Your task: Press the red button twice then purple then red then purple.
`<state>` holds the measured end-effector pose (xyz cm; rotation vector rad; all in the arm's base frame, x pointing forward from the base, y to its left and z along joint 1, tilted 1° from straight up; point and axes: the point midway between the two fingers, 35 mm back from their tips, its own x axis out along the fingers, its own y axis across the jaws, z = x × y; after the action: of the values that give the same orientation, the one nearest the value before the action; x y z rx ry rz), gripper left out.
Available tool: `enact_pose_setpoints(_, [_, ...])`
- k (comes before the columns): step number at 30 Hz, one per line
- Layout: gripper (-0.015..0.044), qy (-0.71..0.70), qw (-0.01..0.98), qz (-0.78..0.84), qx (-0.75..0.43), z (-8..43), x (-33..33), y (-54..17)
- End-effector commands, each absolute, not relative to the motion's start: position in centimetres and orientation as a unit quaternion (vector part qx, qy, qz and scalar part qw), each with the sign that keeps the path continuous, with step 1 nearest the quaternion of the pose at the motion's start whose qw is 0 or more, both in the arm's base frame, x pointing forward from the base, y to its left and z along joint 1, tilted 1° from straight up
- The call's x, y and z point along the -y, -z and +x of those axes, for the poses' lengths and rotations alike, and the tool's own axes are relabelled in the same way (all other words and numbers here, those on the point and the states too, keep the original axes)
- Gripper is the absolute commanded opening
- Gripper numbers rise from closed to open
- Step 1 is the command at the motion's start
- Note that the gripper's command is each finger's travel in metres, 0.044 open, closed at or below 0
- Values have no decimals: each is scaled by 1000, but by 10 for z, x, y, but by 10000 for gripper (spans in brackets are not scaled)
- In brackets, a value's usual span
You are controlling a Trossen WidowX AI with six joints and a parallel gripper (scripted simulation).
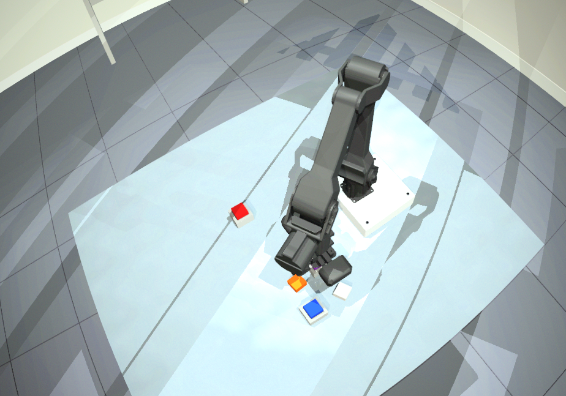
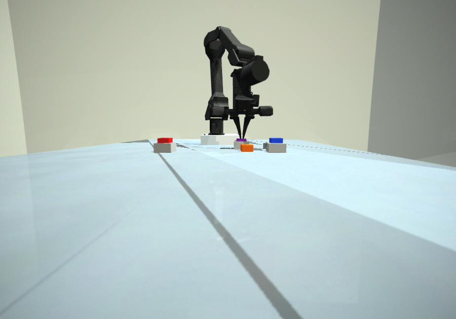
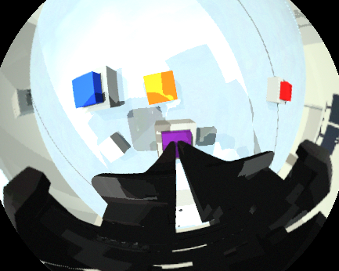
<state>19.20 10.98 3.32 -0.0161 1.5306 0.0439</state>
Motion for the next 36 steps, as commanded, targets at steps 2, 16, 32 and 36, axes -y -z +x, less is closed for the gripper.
enact_pose_setpoints(2, [20, -16, 718, -9, -696, 191, -108, -31])
enact_pose_setpoints(16, [20, -16, 718, -9, -696, 190, -108, -65])
enact_pose_setpoints(32, [20, -7, 718, -4, -696, 198, -97, -127])
enact_pose_setpoints(36, [20, 18, 718, 10, -695, 223, -61, -127])
